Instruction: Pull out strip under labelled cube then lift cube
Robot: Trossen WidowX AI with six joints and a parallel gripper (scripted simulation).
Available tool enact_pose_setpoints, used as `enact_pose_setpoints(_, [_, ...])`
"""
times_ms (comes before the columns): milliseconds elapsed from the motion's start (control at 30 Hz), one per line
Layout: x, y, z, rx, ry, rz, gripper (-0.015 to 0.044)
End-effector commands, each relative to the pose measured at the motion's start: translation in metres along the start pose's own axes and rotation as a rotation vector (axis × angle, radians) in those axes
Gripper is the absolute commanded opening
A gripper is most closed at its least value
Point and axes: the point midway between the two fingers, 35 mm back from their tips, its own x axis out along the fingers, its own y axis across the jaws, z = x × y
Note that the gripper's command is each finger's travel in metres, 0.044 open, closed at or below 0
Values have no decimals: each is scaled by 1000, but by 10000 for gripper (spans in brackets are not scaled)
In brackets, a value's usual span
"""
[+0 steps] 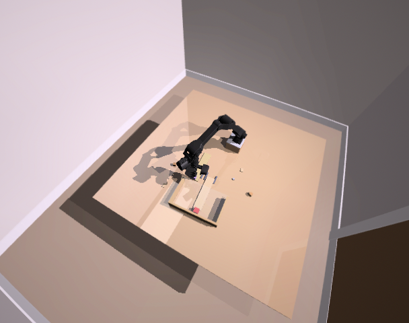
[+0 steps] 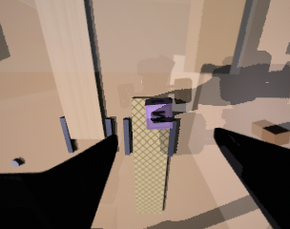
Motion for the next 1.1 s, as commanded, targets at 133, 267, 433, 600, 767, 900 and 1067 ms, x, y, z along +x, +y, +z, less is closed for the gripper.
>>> enact_pose_setpoints(133, [8,2,7,2,3,7,282])
enact_pose_setpoints(267, [14,2,7,2,3,7,250])
enact_pose_setpoints(433, [23,2,7,2,3,7,250])
enact_pose_setpoints(600, [31,2,7,2,3,7,250])
enact_pose_setpoints(767, [39,2,7,2,3,7,250])
enact_pose_setpoints(900, [45,2,6,2,3,7,250])
enact_pose_setpoints(1067, [53,2,6,2,3,8,250])
